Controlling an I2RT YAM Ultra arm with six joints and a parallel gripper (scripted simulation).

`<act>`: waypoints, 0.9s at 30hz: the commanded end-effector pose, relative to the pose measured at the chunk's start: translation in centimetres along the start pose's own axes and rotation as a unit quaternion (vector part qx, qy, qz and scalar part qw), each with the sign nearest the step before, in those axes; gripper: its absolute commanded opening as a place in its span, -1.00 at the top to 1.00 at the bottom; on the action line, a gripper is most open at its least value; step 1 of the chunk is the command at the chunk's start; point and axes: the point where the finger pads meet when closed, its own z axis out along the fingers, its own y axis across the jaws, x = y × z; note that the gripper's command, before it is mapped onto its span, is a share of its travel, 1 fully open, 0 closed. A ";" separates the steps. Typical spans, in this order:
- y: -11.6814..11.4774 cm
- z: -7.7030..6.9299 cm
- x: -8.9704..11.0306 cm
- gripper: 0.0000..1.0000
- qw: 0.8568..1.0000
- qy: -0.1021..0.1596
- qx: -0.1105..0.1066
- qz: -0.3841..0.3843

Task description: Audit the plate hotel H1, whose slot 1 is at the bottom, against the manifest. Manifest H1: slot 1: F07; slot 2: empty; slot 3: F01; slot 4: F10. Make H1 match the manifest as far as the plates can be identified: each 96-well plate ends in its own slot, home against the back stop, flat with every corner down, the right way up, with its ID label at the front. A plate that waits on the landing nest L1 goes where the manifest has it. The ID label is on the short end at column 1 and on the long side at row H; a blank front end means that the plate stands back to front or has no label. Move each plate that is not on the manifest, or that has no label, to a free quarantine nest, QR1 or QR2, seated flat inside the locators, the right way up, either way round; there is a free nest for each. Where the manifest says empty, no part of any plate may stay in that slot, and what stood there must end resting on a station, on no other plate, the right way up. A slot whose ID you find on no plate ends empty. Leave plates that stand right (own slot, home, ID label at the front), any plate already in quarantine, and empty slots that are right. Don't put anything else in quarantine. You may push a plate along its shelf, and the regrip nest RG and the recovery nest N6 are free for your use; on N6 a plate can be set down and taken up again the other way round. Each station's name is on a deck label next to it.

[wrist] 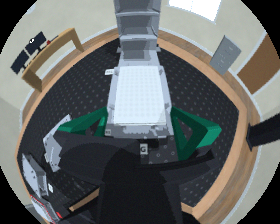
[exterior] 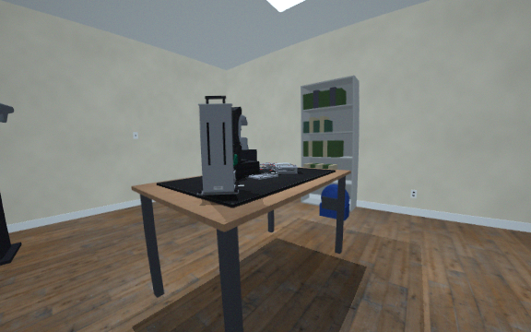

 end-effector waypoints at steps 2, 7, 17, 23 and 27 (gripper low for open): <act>-0.1 0.1 -1.3 -1.00 1.000 -0.027 0.001 -0.010; -0.1 0.2 -0.8 -1.00 1.000 -0.027 0.001 -0.010; -0.1 0.5 0.2 -1.00 1.000 -0.026 0.001 -0.009; -0.1 0.7 0.5 -1.00 1.000 -0.026 0.001 -0.009; -0.1 0.8 0.9 -1.00 1.000 -0.026 0.001 -0.009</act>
